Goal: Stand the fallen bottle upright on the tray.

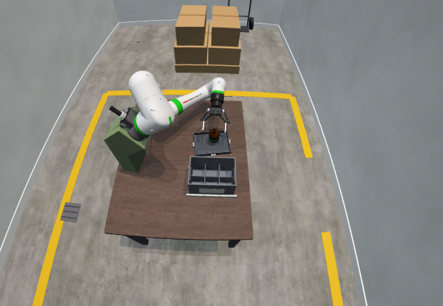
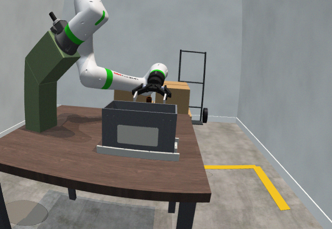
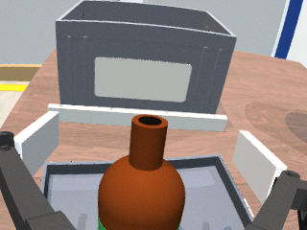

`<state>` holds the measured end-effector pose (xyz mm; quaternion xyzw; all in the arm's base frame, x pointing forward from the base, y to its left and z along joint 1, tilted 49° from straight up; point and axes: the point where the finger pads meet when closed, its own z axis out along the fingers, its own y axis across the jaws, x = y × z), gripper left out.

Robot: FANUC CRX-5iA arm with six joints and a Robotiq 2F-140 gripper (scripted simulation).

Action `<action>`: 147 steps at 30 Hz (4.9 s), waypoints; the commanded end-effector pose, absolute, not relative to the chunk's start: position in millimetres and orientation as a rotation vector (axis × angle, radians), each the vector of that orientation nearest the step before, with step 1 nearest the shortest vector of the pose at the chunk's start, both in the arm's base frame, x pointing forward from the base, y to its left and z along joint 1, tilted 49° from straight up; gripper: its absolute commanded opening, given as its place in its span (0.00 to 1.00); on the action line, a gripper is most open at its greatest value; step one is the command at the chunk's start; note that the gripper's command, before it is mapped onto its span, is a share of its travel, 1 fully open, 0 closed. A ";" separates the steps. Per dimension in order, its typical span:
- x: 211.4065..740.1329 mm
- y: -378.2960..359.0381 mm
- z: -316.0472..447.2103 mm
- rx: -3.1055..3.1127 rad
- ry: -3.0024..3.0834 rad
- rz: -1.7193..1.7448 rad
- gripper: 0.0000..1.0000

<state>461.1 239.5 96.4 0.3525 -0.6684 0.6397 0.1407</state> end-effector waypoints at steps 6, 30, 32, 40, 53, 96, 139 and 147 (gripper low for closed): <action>461.0 239.6 96.4 1.018 -1.931 1.848 1.00; 461.0 239.6 96.4 1.018 -1.931 1.848 1.00; 461.0 239.6 96.4 1.018 -1.931 1.848 1.00; 461.0 239.6 96.4 1.018 -1.931 1.848 1.00; 461.0 239.6 96.4 1.018 -1.931 1.848 1.00; 457.3 239.9 99.7 1.018 -1.931 1.848 1.00; 396.7 244.1 151.6 1.018 -1.931 1.848 1.00; 390.3 244.5 157.1 1.018 -1.931 1.848 1.00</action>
